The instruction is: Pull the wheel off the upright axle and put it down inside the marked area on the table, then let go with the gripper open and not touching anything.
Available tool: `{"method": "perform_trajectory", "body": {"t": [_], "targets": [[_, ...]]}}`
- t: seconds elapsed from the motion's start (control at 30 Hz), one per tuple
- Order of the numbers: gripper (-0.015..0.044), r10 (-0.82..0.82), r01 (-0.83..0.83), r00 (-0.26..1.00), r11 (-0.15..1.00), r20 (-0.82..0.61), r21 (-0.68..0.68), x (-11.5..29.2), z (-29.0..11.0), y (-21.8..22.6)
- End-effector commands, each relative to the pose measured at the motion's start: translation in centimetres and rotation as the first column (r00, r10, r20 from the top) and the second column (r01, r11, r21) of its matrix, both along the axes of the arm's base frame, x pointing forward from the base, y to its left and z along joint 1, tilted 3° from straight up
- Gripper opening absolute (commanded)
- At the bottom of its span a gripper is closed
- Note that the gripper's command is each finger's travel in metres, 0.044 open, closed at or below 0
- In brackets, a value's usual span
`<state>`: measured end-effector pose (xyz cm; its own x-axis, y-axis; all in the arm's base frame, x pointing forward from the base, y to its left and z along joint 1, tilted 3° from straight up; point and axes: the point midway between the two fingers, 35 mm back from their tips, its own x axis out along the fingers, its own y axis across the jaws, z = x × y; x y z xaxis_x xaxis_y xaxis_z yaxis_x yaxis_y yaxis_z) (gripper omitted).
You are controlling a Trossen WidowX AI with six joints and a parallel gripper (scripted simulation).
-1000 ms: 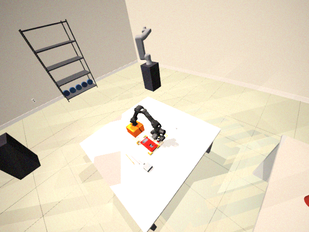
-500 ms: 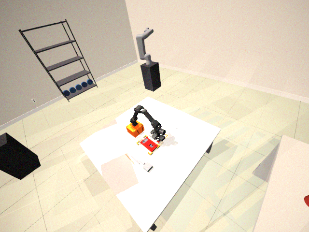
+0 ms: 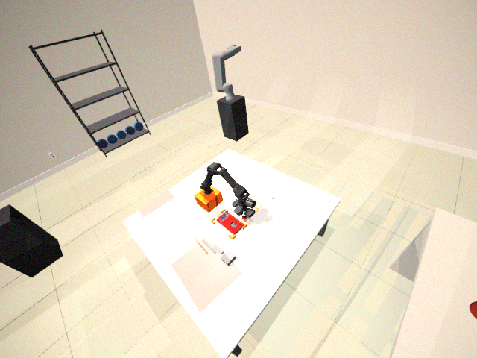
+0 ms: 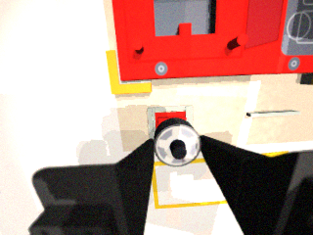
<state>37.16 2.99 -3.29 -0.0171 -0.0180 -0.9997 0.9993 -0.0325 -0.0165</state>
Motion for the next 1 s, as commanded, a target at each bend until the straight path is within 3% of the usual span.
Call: {"method": "perform_trajectory", "body": {"t": [0.0, 0.97], "targets": [[0.0, 0.001, -0.001, 1.0, 1.0, -0.001, 0.0, -0.01, 0.22, 0.01], [0.0, 0.001, -0.001, 1.0, 1.0, 0.002, 0.001, 0.04, 1.18, 0.03]]}}
